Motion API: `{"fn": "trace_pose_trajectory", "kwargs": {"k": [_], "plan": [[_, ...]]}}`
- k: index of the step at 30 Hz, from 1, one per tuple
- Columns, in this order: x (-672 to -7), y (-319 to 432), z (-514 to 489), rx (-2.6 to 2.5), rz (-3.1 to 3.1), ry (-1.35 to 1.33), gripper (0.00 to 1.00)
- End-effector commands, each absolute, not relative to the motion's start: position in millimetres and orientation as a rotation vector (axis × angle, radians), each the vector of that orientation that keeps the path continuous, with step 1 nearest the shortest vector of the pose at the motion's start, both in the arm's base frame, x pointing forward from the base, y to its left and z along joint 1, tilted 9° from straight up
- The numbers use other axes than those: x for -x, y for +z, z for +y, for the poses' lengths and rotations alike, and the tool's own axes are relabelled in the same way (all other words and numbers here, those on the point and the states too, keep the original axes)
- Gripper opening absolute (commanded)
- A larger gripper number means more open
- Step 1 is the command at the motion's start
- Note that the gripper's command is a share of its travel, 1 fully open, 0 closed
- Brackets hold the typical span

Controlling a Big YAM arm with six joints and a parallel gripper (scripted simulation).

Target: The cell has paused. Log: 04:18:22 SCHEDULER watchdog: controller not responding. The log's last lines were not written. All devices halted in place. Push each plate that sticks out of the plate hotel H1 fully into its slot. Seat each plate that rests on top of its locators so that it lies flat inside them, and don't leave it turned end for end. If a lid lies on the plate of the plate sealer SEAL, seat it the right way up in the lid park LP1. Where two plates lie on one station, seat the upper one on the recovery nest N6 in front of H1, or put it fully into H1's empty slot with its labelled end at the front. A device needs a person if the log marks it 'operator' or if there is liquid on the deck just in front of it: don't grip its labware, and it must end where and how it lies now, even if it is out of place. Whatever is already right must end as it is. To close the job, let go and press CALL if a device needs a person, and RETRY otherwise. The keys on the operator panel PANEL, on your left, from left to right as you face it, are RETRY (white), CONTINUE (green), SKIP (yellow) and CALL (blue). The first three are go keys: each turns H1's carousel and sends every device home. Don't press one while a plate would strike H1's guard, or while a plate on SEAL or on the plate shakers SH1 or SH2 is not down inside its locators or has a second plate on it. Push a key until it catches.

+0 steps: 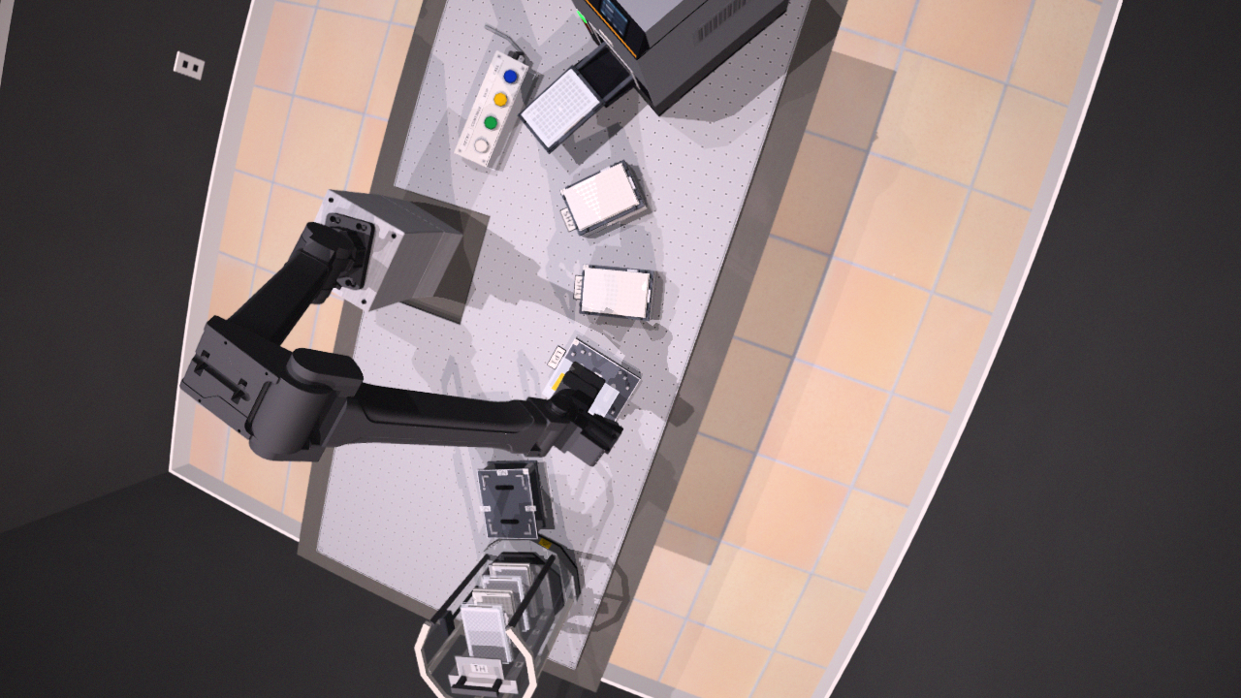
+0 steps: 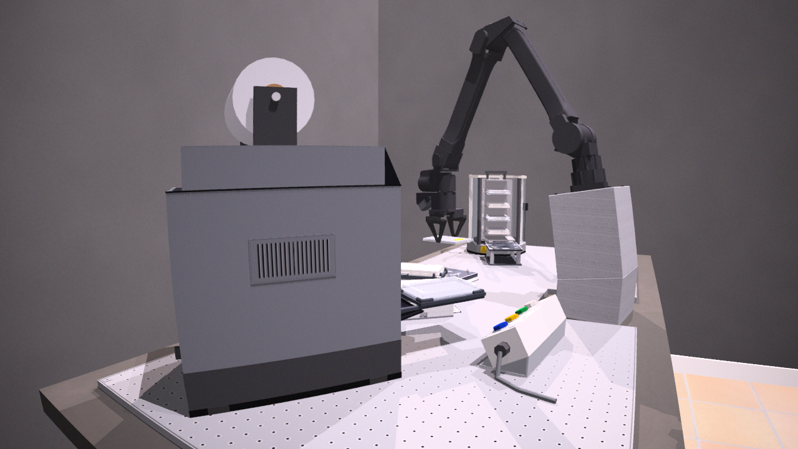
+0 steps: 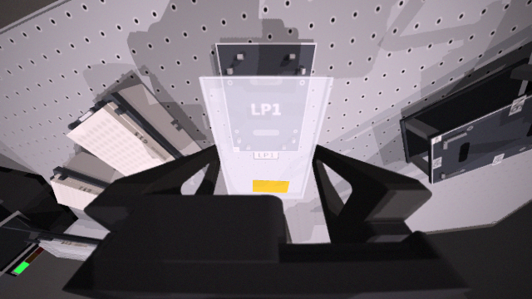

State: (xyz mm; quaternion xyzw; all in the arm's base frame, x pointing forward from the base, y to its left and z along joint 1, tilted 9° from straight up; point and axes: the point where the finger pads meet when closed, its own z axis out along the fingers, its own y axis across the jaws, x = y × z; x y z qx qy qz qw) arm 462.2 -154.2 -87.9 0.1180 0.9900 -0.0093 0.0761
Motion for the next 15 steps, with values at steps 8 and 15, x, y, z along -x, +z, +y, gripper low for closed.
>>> {"fn": "trace_pose_trajectory", "kwargs": {"k": [8,15], "plan": [[-486,-87,-155,-0.346,2.923,-0.035,0.84],[-487,-96,-155,-0.347,2.928,-0.033,0.84]]}}
